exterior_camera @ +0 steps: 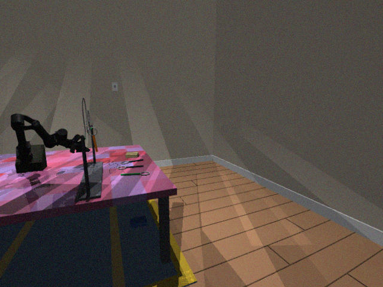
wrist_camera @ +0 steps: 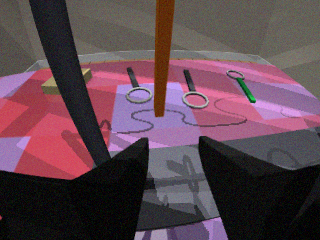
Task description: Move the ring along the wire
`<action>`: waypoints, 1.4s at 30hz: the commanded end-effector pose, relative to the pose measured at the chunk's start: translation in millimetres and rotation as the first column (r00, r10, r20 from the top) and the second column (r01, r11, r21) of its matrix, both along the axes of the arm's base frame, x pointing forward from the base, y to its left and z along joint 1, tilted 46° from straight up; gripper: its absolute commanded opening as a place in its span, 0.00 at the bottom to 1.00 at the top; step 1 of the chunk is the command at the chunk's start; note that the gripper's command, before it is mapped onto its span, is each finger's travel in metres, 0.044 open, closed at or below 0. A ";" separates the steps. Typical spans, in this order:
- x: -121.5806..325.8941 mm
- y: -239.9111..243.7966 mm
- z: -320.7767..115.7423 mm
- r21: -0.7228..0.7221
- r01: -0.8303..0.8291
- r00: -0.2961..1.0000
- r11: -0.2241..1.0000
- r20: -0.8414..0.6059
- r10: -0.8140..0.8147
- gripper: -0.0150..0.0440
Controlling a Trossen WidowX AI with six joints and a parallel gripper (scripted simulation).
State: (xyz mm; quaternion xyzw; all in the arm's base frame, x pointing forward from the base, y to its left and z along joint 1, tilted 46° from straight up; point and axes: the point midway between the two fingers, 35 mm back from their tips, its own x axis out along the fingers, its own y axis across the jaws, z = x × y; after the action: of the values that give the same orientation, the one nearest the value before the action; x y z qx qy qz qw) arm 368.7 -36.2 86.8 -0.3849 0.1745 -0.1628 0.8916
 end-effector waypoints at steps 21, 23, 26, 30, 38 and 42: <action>-39.6 18.9 6.4 0.001 -0.003 1.000 1.000 -0.005 0.003 0.53; -39.6 18.9 6.4 0.001 -0.003 1.000 1.000 -0.005 0.003 0.53; -39.6 18.9 6.4 0.001 -0.003 1.000 1.000 -0.005 0.003 0.53; -40.4 19.7 7.0 0.000 -0.006 1.000 1.000 -0.004 0.006 0.57; -79.7 33.3 10.8 -0.003 -0.006 1.000 1.000 -0.004 0.006 0.93; -79.7 33.3 10.8 -0.003 -0.006 1.000 1.000 -0.004 0.006 1.00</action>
State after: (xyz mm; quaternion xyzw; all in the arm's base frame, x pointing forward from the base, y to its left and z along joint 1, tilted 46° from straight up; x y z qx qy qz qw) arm 290.7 -3.2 97.9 -0.3878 0.1743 -0.1591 0.8910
